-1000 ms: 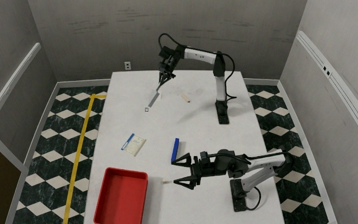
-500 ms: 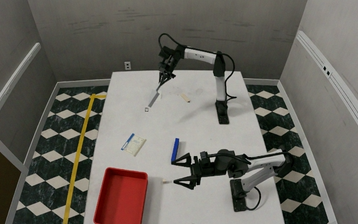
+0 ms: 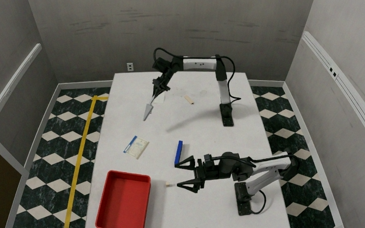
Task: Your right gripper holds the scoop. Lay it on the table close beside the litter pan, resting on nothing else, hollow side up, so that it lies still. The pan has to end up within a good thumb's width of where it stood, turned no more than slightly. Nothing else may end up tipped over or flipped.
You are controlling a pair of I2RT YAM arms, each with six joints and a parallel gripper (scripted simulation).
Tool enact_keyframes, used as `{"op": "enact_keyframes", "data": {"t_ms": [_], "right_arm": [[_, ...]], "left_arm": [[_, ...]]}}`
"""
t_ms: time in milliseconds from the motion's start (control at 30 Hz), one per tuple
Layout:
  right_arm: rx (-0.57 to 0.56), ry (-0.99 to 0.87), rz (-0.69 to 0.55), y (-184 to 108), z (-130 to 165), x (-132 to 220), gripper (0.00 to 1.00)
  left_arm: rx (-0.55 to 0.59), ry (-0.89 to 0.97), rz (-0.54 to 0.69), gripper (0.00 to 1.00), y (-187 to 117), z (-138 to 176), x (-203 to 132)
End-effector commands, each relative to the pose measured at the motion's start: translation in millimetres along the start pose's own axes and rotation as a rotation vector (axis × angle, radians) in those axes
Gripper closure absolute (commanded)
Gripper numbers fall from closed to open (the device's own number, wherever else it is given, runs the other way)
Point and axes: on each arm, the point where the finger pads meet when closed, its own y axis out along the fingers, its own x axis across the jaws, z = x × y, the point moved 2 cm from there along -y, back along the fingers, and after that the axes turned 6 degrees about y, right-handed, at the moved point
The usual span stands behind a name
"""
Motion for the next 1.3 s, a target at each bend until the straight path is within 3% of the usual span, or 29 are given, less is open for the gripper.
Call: {"op": "enact_keyframes", "data": {"t_ms": [0,167,300,367,567,767,867,967,1267], "right_arm": [[-0.023,-0.216,0.166,40.2,-35.6,-5.6,0.97],[-0.052,-0.425,0.257,85.6,-86.3,32.2,0.97],[-0.084,-0.557,0.348,113.9,-122.5,66.9,0.97],[-0.084,-0.557,0.348,113.9,-122.5,66.9,0.97],[-0.135,-0.701,0.479,143.8,-164.2,125.5,0.97],[-0.204,-0.804,0.618,161.2,-197.7,205.1,0.97],[-0.217,-0.848,0.682,167.7,-203.1,245.7,0.97],[-0.220,-0.860,0.689,170.3,-202.8,257.5,0.97],[-0.215,-0.943,0.753,181.5,-188.8,345.0,0.97]], "left_arm": [[-0.020,-0.001,-0.009,0.00,-1.9,-7.1,2.9],[0.012,-0.018,0.007,0.00,0.2,-5.7,-1.1],[0.070,-0.046,0.133,0.00,12.3,-14.5,-37.2],[0.070,-0.046,0.133,0.00,12.3,-14.5,-37.2],[0.116,-0.060,0.406,0.00,22.9,-56.9,-127.1],[0.144,-0.033,0.686,0.00,0.8,-103.7,-231.8],[0.092,-0.031,0.731,0.00,-7.9,-119.2,-247.8],[0.083,-0.030,0.740,0.00,-9.9,-122.8,-251.5],[0.090,0.013,0.961,0.00,-63.4,-156.8,-334.6]]}}
